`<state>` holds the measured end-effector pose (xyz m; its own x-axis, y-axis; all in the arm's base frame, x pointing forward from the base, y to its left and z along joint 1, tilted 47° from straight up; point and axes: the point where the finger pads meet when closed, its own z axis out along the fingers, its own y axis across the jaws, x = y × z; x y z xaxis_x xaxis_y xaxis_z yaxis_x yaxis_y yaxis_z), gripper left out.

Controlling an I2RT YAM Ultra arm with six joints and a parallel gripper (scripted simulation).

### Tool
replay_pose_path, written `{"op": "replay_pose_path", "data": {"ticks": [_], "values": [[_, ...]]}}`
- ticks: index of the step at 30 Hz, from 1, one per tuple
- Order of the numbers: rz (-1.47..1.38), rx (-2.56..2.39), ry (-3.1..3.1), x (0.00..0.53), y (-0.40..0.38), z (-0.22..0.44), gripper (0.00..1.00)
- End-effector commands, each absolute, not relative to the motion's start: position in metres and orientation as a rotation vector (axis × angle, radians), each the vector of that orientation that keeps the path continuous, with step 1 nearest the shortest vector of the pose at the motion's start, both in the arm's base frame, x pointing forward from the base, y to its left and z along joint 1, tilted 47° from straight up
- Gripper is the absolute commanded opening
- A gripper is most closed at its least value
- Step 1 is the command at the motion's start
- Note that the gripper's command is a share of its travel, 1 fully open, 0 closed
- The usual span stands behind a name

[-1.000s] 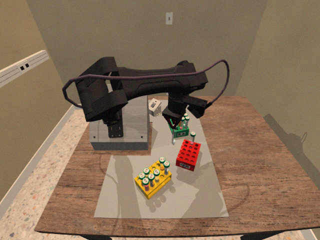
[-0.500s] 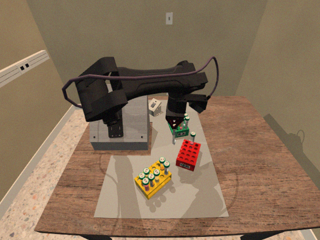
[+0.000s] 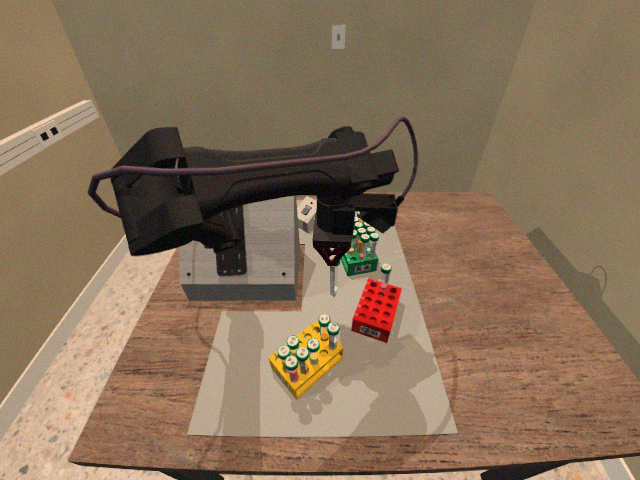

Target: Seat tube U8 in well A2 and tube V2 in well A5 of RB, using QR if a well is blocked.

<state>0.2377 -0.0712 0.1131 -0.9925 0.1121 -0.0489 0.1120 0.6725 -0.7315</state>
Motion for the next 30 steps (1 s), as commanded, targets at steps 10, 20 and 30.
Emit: {"op": "replay_pose_path", "data": {"ticks": [10,20,30], "values": [[1.276,-0.137,-2.86,0.203,-0.082,0.13,0.0],[1.274,-0.154,-2.854,0.173,-0.094,0.142,0.0],[1.273,-0.161,-2.851,0.15,-0.103,0.152,0.0]]}}
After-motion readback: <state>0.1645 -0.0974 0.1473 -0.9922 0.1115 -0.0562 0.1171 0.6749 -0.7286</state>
